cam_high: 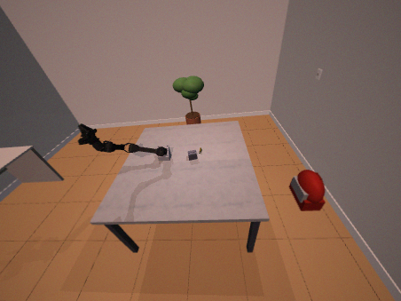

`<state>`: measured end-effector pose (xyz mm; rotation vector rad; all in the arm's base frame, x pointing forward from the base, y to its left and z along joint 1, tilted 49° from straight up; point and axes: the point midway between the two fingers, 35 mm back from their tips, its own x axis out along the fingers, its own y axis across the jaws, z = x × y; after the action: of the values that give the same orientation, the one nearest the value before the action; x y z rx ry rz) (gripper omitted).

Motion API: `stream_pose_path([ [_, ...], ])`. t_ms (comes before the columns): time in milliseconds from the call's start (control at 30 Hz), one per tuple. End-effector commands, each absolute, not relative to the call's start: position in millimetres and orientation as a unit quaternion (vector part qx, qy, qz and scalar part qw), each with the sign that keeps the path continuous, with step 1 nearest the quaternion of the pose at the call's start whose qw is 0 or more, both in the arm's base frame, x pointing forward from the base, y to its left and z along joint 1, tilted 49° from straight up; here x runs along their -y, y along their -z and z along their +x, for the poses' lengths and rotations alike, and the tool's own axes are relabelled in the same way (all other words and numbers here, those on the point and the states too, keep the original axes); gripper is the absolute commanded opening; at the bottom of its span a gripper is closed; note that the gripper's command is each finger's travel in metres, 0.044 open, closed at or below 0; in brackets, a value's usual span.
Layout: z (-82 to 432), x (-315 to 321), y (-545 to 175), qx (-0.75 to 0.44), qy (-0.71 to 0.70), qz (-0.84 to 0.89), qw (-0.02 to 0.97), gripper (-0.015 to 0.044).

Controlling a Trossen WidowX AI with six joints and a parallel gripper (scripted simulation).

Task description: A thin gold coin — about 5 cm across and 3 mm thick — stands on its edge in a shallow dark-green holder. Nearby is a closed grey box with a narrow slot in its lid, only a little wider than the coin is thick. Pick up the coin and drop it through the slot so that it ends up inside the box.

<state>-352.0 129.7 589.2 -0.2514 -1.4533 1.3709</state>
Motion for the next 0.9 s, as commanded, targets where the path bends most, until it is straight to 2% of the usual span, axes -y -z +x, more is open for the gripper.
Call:
stream_pose_path([
  [0,-313.8,-114.6,-622.3,0.609,-0.557,-0.059,0.561,0.0161],
  [167,-262.9,-98.5,-654.7,0.596,-0.538,-0.005,0.596,0.0161],
  [500,-106.6,-71.8,-711.6,0.519,-0.488,0.127,0.69,0.0161],
  [733,13.4,-70.7,-721.4,0.459,-0.429,0.175,0.758,0.0161],
  [867,56.0,-76.8,-715.8,0.429,-0.411,0.174,0.785,0.0161],
])
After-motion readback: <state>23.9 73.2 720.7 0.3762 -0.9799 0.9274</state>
